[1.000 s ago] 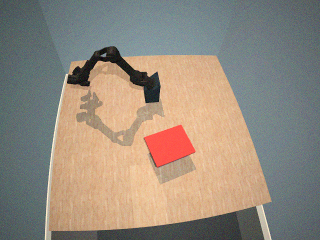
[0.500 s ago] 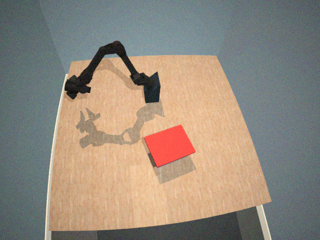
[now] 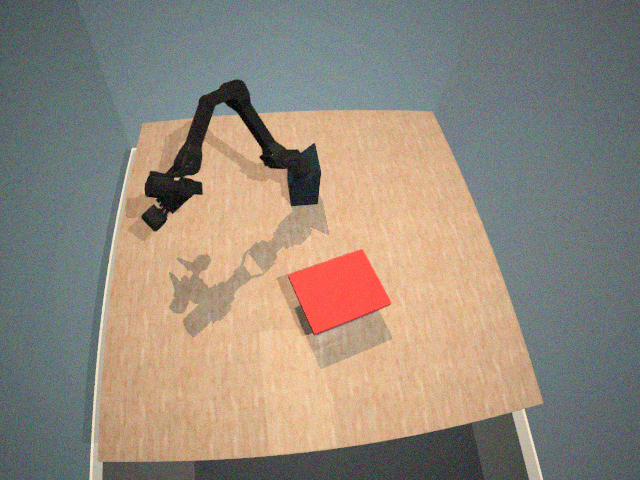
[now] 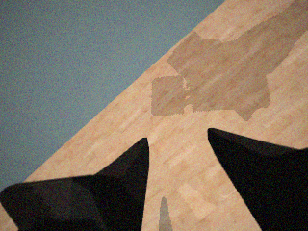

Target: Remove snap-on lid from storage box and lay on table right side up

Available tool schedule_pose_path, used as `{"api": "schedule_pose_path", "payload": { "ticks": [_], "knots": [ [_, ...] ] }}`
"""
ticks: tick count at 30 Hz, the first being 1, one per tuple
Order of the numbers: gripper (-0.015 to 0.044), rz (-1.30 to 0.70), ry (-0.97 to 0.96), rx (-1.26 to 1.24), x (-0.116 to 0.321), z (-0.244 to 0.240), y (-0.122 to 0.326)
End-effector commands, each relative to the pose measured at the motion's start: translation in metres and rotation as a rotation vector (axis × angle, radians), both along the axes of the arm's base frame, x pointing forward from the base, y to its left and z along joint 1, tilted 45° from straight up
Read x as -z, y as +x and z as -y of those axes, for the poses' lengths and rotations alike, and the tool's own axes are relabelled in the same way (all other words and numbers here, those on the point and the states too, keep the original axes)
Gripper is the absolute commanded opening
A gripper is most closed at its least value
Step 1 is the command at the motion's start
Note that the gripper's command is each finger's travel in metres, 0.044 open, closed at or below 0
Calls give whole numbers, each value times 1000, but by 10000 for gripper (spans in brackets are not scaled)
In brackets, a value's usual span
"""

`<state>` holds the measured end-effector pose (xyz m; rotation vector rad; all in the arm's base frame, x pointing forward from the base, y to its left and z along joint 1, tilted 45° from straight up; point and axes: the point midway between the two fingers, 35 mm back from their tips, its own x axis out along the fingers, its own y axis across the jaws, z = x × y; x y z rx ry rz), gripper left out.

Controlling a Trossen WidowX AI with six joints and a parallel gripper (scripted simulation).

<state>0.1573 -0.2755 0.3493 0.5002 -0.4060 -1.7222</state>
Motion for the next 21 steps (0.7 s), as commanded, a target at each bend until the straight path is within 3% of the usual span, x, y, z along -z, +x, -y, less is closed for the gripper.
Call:
{"api": "schedule_pose_path", "payload": {
  "ticks": [1, 11, 14, 21],
  "knots": [
    [235, 30, 33, -200, 27, -28, 54],
    [235, -14, 166, -575, 104, -117, 134],
    [235, -24, 190, -642, 119, -136, 145],
    [235, -91, 312, -951, 189, -233, 166]
  ]
}}
